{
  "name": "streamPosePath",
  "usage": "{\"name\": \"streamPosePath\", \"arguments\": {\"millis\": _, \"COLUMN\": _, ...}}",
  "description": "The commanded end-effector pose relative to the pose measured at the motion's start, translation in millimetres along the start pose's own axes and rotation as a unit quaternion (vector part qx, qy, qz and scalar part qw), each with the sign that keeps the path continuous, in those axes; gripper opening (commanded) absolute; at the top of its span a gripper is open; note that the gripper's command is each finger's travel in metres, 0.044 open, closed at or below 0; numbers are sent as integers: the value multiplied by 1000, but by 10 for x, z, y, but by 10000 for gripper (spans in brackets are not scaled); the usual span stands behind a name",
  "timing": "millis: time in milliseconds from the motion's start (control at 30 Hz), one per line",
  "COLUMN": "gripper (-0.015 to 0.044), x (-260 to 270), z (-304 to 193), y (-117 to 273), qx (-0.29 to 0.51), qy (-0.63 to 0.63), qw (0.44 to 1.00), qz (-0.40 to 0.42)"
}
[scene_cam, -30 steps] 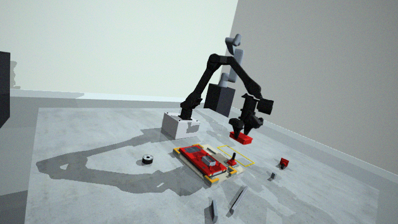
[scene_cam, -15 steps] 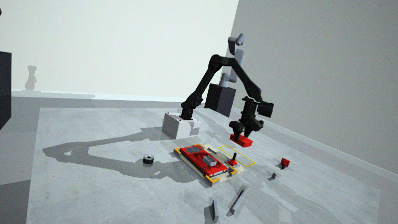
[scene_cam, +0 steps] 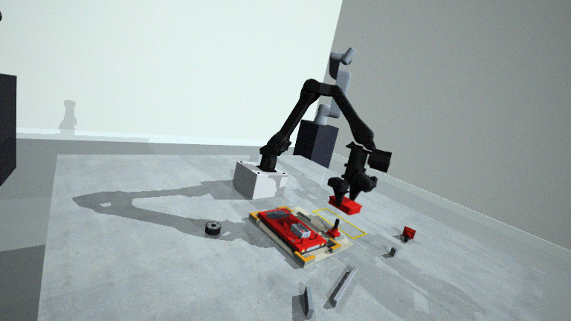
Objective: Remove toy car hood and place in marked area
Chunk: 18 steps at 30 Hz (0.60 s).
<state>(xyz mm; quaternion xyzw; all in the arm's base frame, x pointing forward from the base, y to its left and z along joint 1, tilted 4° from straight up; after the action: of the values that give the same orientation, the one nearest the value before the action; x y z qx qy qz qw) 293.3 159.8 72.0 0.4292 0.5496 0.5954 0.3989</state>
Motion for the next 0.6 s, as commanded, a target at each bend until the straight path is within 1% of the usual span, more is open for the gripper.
{"name": "streamPosePath", "arguments": {"millis": 0, "gripper": 0, "x": 2, "z": -11, "y": -60, "qx": 3, "qy": -3, "qw": 1000, "qz": 1}}
{"name": "streamPosePath", "arguments": {"millis": 567, "gripper": 0, "x": 1, "z": -19, "y": -214, "qx": 3, "qy": -3, "qw": 1000, "qz": 1}}
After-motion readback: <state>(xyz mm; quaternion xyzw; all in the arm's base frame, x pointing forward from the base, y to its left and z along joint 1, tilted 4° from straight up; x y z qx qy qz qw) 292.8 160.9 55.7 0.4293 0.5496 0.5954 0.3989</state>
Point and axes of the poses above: the point midway between the two fingers, 35 mm back from their tips, its own y axis back along the fingers, its own x axis across the jaws, z = x × y, the point moved 5 cm from there along y, back along the fingers, and after that the axes turned 13 degrees about y, right-handed, at the moved point
